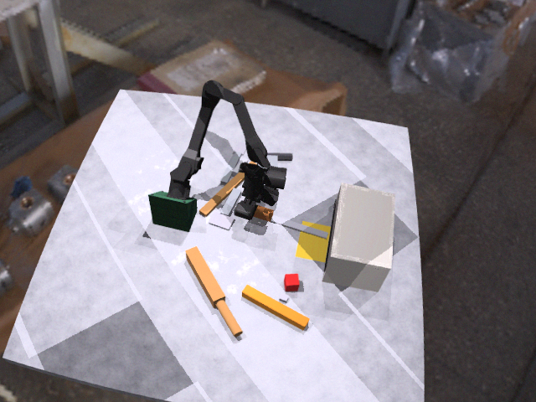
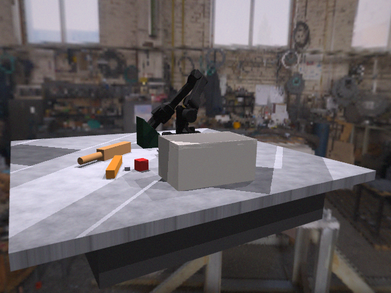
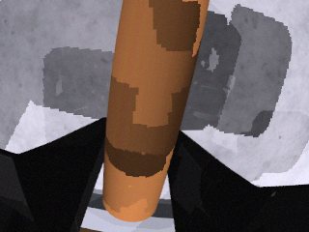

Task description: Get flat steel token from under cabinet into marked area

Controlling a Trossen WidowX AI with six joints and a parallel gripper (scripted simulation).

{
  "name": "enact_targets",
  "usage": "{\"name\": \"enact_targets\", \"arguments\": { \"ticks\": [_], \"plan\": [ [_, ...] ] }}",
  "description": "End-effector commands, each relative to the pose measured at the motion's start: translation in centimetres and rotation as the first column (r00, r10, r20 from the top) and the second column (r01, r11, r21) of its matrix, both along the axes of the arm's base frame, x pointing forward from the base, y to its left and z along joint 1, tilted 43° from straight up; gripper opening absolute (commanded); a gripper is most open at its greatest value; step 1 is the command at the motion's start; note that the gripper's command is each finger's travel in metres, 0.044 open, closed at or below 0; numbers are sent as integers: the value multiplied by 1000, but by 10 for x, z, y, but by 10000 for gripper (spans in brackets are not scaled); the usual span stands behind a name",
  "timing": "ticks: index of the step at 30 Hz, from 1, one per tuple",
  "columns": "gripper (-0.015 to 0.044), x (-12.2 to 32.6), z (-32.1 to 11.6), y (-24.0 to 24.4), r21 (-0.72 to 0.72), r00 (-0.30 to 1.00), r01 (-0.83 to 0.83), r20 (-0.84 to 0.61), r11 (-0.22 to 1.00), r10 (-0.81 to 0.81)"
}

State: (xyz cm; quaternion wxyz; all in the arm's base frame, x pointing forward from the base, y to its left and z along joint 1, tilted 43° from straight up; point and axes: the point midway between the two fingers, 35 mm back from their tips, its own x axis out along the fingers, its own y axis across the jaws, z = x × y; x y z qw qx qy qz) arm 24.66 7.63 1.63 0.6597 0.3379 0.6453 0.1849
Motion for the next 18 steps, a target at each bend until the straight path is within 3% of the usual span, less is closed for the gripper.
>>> {"name": "enact_targets", "arguments": {
  "ticks": [1,18],
  "plan": [
    [0,-8,0,2,2,1000,4,-11,1000,-4],
    [0,-8,4,5,4,999,29,-28,1000,-29]
  ]
}}
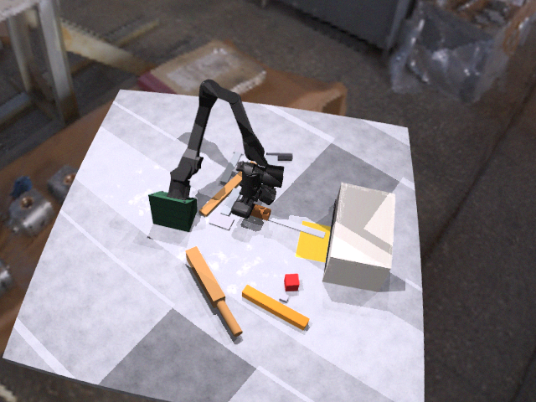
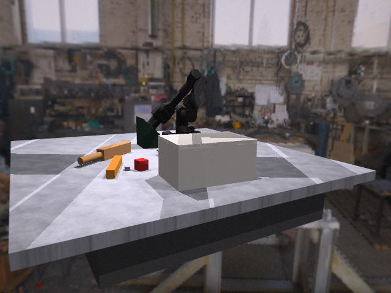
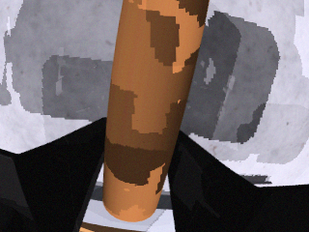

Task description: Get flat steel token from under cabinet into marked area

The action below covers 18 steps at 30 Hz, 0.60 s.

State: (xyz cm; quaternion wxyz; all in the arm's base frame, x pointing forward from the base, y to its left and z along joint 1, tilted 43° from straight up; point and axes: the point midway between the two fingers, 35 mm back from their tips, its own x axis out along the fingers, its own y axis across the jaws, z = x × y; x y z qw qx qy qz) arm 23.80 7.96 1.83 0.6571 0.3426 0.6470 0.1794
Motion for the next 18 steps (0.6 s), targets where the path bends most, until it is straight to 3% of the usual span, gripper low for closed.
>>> {"name": "enact_targets", "arguments": {
  "ticks": [1,18],
  "plan": [
    [0,1,2,1,4,1000,22,-21,1000,-22],
    [0,2,17,14,9,997,59,-59,998,-58]
  ]
}}
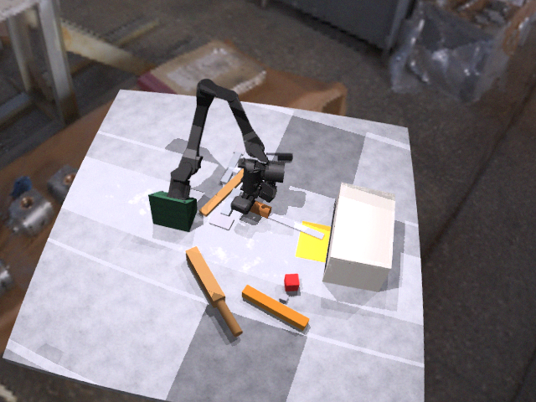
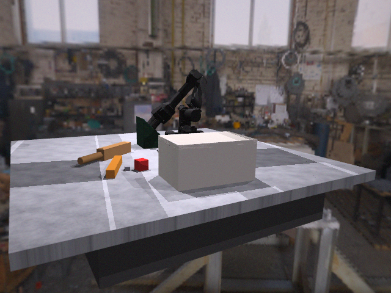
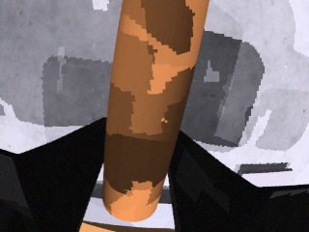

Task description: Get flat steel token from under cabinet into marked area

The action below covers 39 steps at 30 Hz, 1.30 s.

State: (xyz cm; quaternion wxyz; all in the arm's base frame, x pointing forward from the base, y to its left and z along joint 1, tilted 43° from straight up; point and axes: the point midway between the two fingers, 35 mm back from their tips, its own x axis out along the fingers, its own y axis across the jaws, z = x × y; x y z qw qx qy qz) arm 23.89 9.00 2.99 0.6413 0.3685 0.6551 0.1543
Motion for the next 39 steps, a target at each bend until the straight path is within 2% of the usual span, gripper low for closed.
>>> {"name": "enact_targets", "arguments": {
  "ticks": [1,36,39],
  "plan": [
    [0,1,6,4,2,1000,4,-3,1000,-4],
    [0,4,34,31,7,1000,17,-16,1000,-17],
    [79,2,30,30,2,1000,18,-22,1000,-18]
  ]
}}
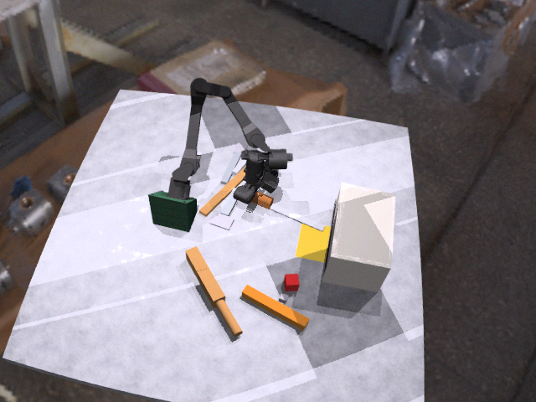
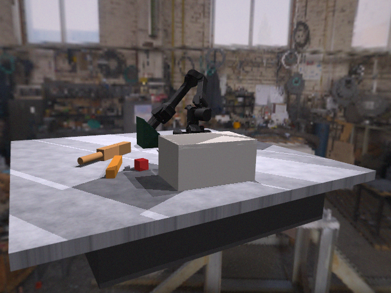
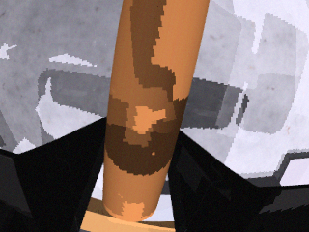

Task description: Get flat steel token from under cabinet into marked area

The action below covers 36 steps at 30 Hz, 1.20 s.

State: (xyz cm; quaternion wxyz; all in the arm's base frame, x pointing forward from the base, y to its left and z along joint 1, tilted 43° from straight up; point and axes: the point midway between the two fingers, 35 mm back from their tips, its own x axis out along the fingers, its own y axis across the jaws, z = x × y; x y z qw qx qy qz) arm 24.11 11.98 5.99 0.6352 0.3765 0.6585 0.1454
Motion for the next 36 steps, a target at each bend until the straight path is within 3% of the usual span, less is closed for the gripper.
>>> {"name": "enact_targets", "arguments": {
  "ticks": [1,5,9,12,28,33,36],
  "plan": [
    [105,0,0,0,0,1000,0,0,1000,0],
    [200,0,0,0,0,1000,0,0,1000,0],
    [200,0,0,0,0,1000,0,0,1000,0],
    [270,0,0,0,5,1000,2,3,1000,-2],
    [270,-2,-3,3,5,1000,2,4,1000,-2],
    [139,1,-1,2,2,1000,-2,11,1000,2],
    [118,1,-1,2,2,1000,-2,11,1000,2]
  ]
}}
